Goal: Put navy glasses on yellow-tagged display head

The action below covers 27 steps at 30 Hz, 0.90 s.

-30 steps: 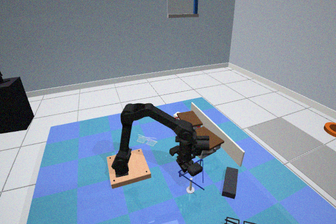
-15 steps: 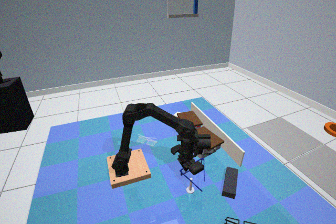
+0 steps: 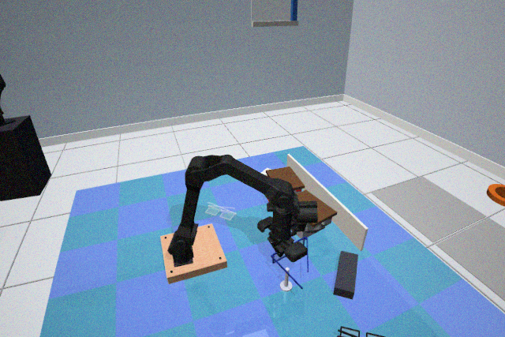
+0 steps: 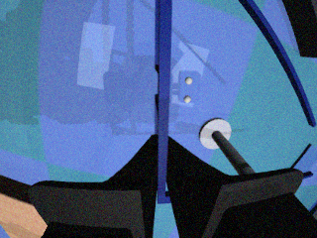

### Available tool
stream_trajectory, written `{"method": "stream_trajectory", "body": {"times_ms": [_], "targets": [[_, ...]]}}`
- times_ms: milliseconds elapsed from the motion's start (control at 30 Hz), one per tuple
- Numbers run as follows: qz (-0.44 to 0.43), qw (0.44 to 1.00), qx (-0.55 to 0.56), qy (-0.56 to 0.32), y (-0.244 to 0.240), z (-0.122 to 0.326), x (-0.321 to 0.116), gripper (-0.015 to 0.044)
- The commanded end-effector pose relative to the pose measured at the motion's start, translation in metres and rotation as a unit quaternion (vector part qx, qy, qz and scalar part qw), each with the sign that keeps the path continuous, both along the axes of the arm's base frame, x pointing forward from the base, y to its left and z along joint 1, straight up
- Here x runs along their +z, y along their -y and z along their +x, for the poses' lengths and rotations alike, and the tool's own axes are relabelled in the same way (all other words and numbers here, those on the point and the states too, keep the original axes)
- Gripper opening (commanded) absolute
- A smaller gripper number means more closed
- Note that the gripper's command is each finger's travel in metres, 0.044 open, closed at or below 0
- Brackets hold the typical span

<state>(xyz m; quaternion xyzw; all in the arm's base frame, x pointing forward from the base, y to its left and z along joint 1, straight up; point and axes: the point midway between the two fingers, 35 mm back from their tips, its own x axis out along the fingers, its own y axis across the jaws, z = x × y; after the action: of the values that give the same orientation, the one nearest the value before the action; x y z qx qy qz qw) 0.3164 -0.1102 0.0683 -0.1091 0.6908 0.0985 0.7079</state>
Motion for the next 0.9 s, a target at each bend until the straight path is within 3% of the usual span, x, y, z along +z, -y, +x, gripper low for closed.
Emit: {"method": "stream_trajectory", "body": {"times_ms": [0,667,867], "targets": [[0.002,1.0,-0.001,0.001,0.0,-0.001,0.0,0.0],[0.001,1.0,-0.001,0.0,0.002,-0.008,0.0,0.0],[0.001,1.0,-0.001,0.0,0.003,-0.009,0.018,0.0]]}}
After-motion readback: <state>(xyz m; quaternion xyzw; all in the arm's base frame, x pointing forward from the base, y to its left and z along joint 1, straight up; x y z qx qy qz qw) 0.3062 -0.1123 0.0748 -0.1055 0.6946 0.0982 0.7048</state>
